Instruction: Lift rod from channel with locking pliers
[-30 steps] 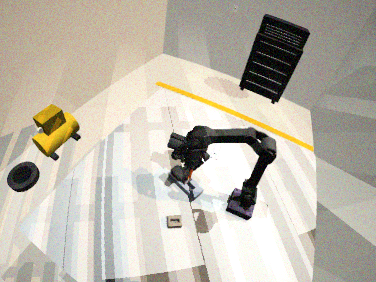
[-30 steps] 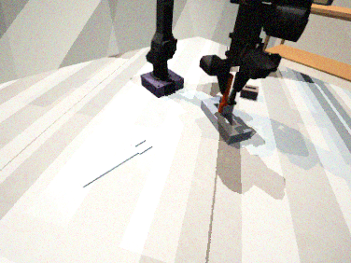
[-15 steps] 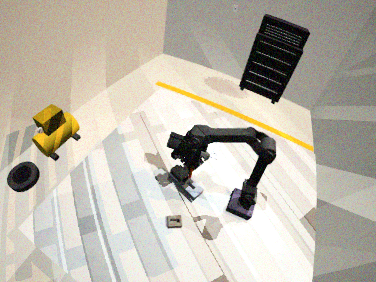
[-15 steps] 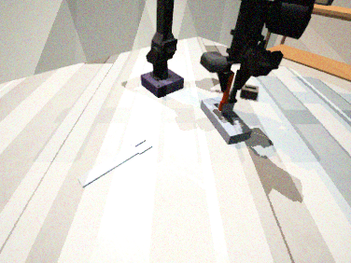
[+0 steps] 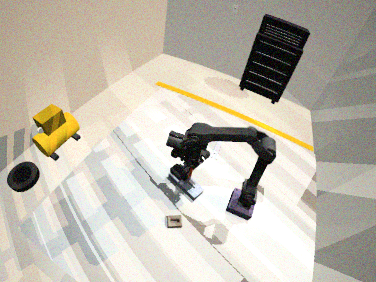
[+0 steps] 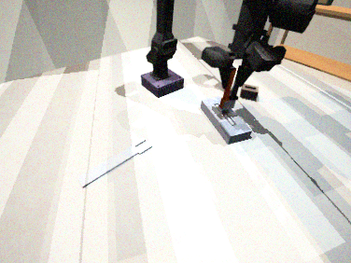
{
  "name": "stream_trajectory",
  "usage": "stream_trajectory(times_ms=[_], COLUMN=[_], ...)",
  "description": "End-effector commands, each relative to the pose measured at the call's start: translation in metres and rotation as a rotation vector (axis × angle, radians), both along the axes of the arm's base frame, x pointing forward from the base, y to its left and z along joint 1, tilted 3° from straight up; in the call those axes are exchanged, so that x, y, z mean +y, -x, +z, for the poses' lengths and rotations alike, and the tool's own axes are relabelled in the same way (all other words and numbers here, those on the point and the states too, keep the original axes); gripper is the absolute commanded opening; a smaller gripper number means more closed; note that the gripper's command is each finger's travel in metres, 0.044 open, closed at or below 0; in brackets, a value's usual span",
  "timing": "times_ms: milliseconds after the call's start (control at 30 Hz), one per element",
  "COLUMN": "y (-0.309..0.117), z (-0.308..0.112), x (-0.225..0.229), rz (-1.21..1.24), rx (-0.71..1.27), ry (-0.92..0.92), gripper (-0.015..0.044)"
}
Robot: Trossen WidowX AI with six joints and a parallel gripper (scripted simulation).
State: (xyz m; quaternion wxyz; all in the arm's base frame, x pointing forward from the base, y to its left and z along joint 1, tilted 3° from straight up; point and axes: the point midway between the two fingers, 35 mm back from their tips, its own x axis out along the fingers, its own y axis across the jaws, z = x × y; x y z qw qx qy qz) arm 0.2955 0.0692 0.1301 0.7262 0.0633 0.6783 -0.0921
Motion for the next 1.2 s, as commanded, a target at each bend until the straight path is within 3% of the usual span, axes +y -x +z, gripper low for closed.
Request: stream_trajectory(times_ms=[0,1167], y=[-0.002,-0.006], z=[0.006,0.036], x=[0.003,0.006], rz=[-0.003,0.003], rx=[-0.009,-0.077], ry=[-0.008,0.021], gripper=[0.0106,0.0106])
